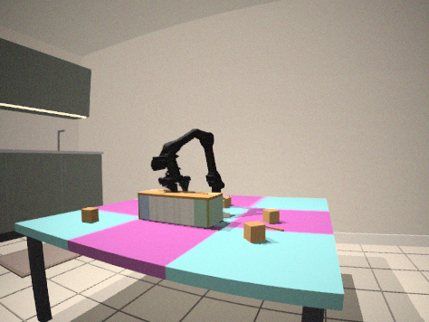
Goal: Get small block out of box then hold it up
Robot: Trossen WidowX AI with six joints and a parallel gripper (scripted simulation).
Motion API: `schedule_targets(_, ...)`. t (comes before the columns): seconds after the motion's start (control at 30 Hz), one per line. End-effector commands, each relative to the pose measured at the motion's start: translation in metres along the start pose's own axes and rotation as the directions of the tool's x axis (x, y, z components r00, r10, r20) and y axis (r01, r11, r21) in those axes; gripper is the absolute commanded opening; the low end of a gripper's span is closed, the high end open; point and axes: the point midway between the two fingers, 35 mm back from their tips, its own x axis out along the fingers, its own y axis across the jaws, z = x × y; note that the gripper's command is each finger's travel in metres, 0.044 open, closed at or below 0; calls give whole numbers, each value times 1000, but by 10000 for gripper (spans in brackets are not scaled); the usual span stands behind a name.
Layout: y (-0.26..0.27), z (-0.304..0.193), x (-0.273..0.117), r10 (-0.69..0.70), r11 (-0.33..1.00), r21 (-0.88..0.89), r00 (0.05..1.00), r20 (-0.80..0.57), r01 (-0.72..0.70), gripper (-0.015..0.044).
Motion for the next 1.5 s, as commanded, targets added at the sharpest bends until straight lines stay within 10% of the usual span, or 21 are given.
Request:
schedule_targets(0.0, -1, 1, 8, 0, 1000, 7, 1000, -6, 0, 400)
schedule_targets(1.47, -1, -45, 25, -1, 1000, 1, 1000, -5, 1, 400)
